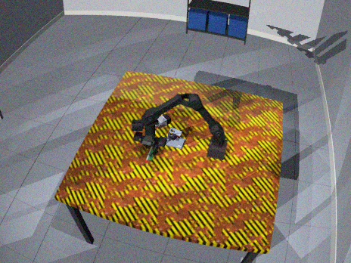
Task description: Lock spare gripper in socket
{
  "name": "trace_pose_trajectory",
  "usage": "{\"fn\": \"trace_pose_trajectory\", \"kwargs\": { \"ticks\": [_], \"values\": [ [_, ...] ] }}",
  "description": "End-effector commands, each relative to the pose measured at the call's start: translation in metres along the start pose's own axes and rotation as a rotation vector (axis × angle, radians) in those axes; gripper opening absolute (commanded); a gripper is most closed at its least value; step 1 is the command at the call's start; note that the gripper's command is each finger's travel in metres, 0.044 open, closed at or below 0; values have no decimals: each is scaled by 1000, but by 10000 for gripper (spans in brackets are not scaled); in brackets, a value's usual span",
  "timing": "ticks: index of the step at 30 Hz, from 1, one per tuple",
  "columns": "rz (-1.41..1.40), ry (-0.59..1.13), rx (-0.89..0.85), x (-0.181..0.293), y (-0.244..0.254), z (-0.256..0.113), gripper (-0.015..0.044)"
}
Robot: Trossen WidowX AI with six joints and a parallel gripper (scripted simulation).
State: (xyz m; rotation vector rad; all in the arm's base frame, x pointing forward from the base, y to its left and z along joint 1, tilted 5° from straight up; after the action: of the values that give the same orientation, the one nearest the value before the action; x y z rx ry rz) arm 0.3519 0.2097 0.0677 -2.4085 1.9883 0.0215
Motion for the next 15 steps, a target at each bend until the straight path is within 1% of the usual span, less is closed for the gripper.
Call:
{"fn": "trace_pose_trajectory", "kwargs": {
  "ticks": [1,15],
  "values": [
    [-3,6,-1,1,0,8,180],
    [-3,6,-1,4,0,30,180]
  ]
}}
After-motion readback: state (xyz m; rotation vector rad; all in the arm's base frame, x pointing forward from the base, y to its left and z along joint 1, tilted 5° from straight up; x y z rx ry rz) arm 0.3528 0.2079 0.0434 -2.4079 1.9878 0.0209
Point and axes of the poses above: the point midway between the two fingers, 35 mm back from their tips, its own z axis out along the fingers, its own y axis across the jaws, x = y × z, the point moved 6 cm from there along -z, back along the fingers
